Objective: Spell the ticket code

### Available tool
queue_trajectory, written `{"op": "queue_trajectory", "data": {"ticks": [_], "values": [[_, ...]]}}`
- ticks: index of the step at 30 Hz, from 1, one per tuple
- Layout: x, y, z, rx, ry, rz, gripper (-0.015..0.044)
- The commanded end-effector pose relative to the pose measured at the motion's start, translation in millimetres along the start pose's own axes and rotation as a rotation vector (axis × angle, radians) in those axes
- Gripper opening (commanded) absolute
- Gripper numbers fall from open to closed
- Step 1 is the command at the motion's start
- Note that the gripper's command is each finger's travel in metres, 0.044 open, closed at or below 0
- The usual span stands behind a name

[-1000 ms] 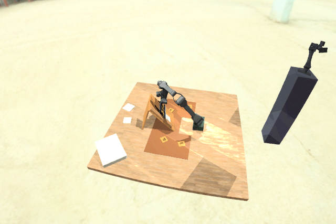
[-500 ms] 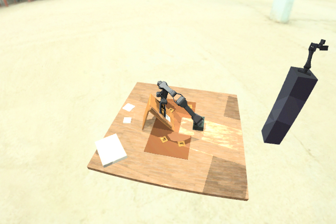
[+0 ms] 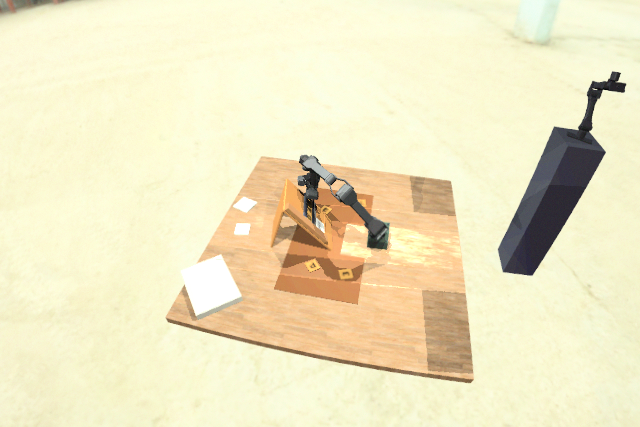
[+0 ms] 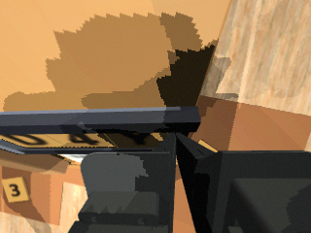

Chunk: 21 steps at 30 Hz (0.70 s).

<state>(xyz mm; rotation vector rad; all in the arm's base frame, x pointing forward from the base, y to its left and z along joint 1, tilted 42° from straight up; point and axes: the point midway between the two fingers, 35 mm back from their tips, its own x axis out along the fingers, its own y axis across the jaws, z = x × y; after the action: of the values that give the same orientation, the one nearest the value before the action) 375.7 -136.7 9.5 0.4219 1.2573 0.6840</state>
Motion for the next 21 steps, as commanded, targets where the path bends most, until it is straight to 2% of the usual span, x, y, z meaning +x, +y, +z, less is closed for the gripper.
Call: {"op": "queue_trajectory", "data": {"ticks": [1, 21], "values": [[1.0, 3.5, 0.0, 0.002, 0.0, 0.004, 0.0], [-15.1, 0.4, -12.1, 0.003, 0.001, 0.003, 0.0]]}}
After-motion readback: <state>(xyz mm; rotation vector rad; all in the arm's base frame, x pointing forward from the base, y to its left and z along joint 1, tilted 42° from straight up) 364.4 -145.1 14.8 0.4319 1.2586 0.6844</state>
